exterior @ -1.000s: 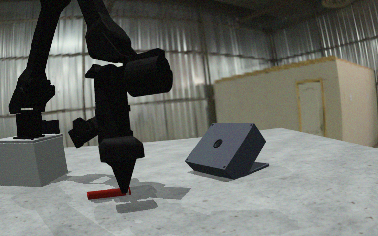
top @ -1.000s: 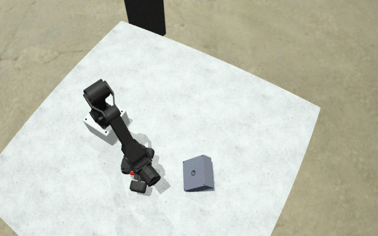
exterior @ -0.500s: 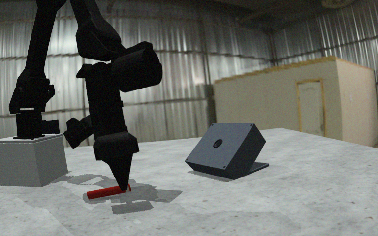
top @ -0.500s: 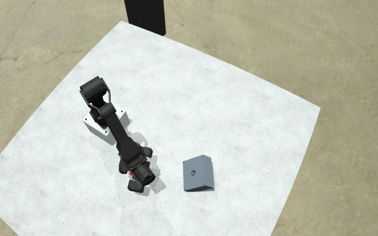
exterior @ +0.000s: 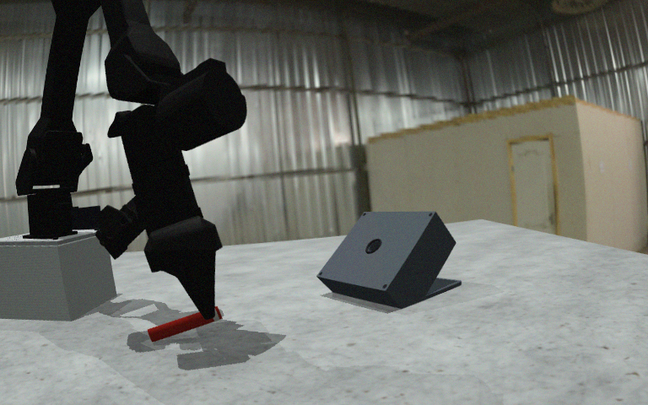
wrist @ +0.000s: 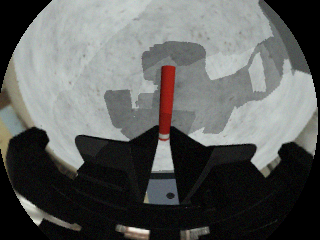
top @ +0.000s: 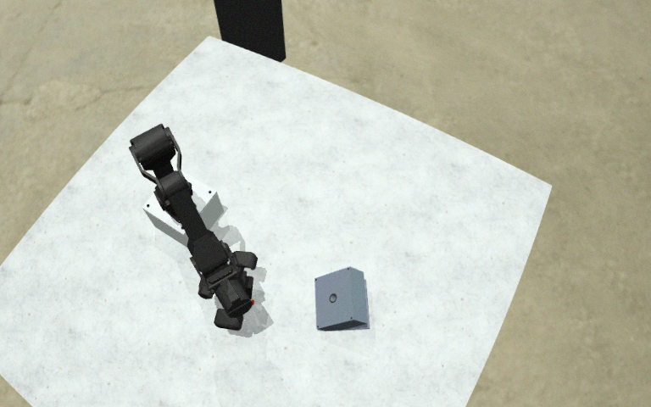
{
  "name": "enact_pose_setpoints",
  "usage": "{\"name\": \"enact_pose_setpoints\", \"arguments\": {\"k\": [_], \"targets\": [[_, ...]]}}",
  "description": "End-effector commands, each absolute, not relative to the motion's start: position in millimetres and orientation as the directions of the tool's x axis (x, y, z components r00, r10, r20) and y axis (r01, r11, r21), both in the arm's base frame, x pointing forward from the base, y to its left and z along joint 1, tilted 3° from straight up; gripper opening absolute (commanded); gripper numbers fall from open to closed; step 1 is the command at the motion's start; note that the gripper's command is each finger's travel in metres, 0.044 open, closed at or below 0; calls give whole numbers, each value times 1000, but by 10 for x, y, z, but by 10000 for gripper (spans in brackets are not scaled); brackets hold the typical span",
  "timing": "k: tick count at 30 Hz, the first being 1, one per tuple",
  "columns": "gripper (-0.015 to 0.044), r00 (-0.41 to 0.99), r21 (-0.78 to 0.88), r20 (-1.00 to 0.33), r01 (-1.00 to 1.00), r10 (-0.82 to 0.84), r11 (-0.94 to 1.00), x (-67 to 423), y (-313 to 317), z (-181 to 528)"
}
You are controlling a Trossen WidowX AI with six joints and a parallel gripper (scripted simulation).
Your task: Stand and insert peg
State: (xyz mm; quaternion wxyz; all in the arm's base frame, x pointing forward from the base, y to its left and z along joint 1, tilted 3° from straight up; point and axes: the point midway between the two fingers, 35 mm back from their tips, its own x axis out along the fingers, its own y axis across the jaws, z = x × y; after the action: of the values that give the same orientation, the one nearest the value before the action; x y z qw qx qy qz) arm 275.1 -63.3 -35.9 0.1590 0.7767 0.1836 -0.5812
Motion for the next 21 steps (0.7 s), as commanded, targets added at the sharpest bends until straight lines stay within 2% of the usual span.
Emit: {"name": "enact_pose_setpoints", "arguments": {"k": [1,21], "targets": [[49,290,31,-949,475,123,-880,2713,-634,-343],[49,428,32,-882,475,199,-879,2618,-684,-261]]}}
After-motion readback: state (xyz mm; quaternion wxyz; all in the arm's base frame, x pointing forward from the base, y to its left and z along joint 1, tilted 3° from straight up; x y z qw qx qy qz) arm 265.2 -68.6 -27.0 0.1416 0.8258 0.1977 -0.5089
